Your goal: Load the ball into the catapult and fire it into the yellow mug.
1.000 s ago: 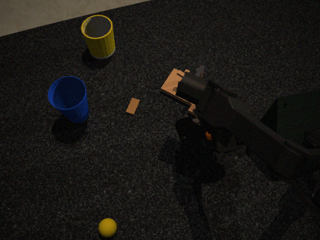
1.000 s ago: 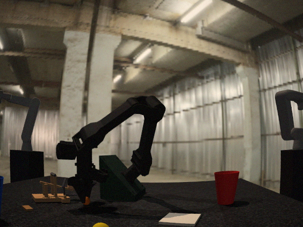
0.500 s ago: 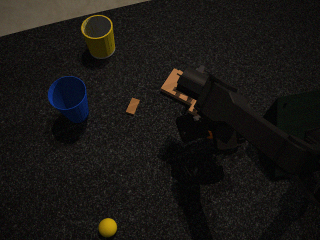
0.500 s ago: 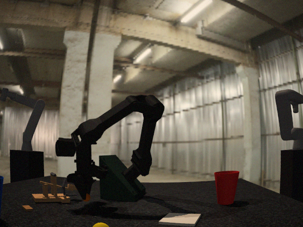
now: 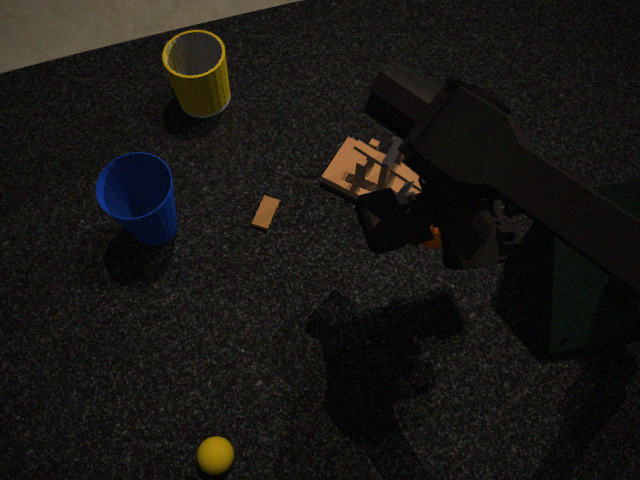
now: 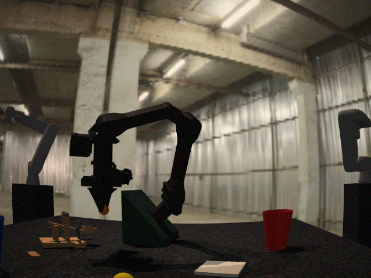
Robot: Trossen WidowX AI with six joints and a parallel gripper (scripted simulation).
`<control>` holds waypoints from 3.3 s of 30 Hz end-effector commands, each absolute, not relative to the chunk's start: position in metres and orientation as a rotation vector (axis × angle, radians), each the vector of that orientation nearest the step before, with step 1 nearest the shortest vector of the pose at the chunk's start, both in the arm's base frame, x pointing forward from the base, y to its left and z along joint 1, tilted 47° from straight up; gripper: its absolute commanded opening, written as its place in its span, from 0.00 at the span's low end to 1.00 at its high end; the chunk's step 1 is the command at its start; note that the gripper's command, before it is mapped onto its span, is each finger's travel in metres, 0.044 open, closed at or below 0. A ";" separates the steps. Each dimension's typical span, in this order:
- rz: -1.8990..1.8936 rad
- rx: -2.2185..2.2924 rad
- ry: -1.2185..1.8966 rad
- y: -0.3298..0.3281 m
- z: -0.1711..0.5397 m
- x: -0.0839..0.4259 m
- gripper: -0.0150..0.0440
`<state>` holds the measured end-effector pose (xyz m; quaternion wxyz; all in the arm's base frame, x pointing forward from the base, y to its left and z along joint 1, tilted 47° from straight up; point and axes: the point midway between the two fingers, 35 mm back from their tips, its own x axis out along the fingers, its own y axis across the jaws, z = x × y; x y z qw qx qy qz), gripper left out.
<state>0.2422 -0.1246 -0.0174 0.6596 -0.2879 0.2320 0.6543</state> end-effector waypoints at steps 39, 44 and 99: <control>1.053 0.356 1.316 -0.152 -0.053 0.219 0.25; 0.965 0.493 1.418 -0.155 -0.060 0.215 0.25; 0.276 1.257 1.971 -0.143 -0.116 0.190 0.25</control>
